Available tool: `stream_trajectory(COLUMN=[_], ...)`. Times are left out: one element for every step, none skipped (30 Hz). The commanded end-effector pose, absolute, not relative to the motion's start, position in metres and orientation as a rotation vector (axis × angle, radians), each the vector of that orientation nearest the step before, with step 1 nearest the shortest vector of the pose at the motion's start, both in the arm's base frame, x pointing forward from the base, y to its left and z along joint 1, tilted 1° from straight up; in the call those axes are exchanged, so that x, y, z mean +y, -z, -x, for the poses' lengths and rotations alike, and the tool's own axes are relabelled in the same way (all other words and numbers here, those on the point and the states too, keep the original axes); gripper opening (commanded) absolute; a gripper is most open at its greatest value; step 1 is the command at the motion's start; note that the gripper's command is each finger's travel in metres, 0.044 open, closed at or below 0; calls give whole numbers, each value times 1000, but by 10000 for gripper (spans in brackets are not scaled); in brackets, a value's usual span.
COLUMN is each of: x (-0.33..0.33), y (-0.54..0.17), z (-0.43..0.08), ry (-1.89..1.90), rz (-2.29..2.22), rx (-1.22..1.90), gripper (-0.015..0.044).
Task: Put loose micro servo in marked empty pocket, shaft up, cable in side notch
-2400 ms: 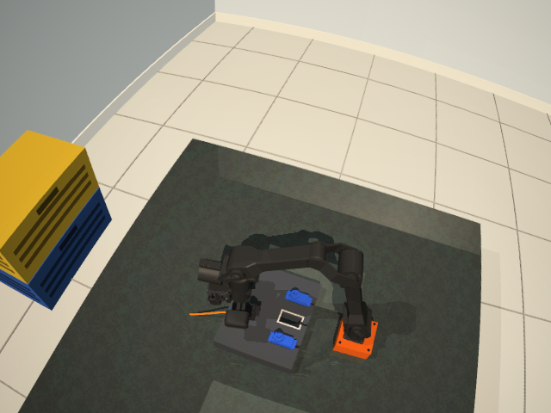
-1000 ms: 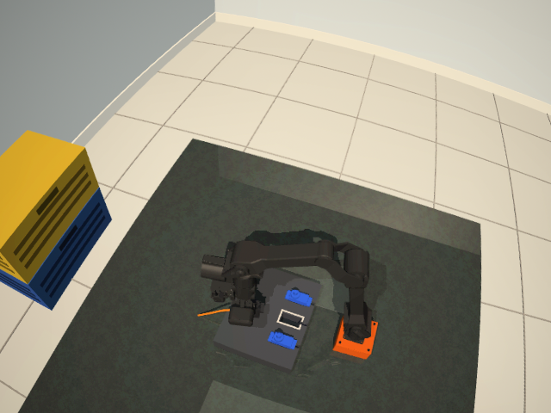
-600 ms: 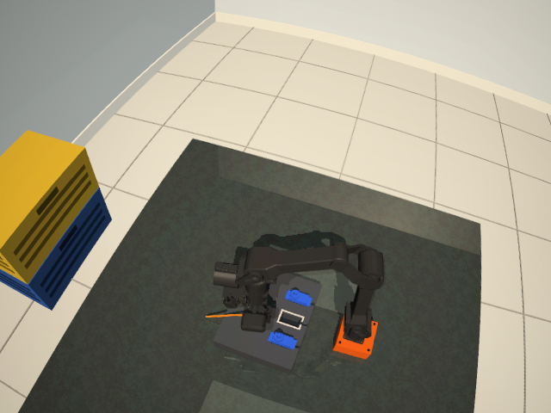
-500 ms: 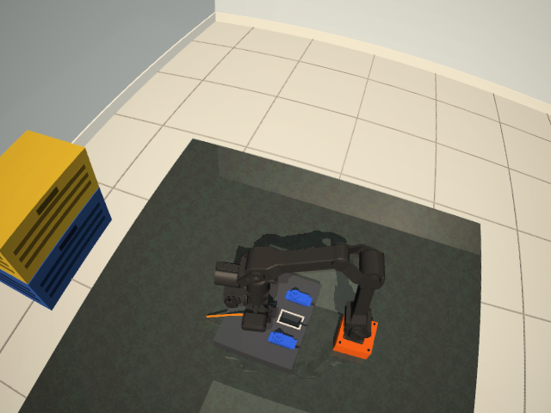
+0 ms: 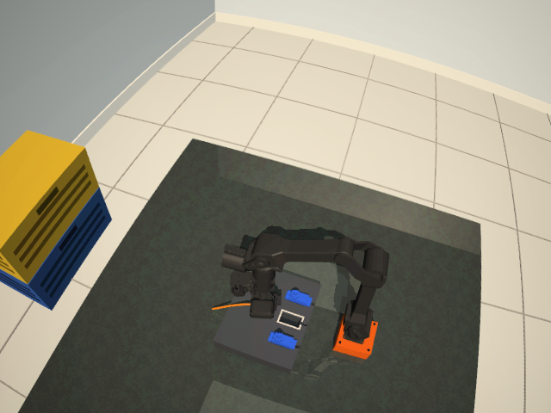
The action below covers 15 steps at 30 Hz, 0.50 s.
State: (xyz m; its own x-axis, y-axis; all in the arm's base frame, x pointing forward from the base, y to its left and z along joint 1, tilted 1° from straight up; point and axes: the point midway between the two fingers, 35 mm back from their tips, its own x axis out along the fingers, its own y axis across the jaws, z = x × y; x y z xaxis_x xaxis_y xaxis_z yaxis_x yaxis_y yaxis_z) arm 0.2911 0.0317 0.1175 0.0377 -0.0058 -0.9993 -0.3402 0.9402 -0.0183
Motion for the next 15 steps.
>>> stream_trajectory(x=[31,31,31,31,31,31,31,31,31,31,31,31,31,31,31], y=[-120,-120,-120,-120,-120,-120,-120,-120,-120,-120,-120,-120,-120,-120,-120], z=[-291,-291,-291,-291,-291,-291,-291,-291,-291,-291,-291,-291,-291,-291,-291], ry=[-332,-359,-385,-411,-437,-464,-490,-516,-542,-568,-594,-620,-646,-673,-698], rz=[351,378,406,434,461,489,516,544,571,599,626,653,681,708,735], rx=[1496,1492,1487,1482,1477,1471,1465,1459,1452,1445,1437,1430,1422,1413,1404], gripper=[0,0,0,0,0,0,0,0,0,0,0,0,0,0,0])
